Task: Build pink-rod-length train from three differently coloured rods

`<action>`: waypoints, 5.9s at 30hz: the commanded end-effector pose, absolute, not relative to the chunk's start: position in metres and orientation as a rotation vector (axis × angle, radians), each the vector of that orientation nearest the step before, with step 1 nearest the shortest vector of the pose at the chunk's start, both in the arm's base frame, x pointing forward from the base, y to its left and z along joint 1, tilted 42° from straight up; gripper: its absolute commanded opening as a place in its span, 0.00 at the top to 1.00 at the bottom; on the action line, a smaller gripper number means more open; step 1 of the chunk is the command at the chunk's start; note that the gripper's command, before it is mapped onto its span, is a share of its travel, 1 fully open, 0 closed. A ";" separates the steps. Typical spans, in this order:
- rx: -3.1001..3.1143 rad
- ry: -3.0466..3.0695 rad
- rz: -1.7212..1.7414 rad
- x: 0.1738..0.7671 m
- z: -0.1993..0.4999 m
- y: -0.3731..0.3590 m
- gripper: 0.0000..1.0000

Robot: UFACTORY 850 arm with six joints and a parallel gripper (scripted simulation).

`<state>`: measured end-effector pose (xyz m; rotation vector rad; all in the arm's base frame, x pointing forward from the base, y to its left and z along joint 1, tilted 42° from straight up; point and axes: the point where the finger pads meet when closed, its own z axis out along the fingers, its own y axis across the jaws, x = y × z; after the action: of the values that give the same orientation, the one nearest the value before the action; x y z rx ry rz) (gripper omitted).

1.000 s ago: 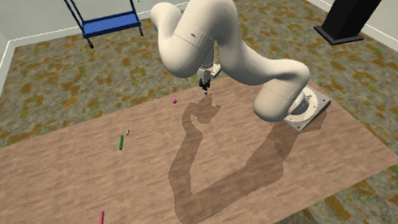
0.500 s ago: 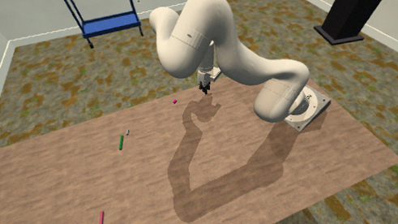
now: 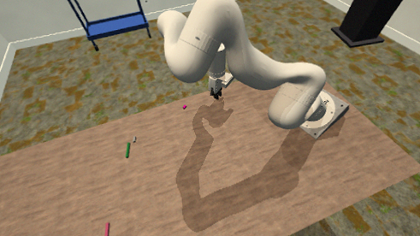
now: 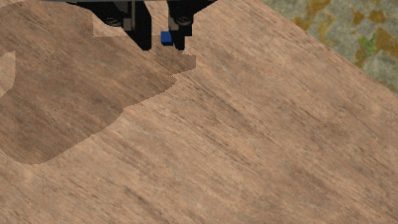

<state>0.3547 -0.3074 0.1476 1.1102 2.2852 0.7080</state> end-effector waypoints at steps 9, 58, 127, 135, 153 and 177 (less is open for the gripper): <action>1.110 2.284 0.707 0.355 0.147 -0.308 0.76; 1.110 2.284 0.707 0.356 0.147 -0.308 0.76; 1.110 2.284 0.707 0.365 0.137 -0.305 0.76; 1.110 2.284 0.707 0.365 0.137 -0.305 0.76; 1.110 2.284 0.707 0.365 0.137 -0.305 0.76; 1.110 2.284 0.707 0.365 0.137 -0.305 0.96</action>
<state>0.3646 -0.3045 0.1364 1.1101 2.2852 0.7079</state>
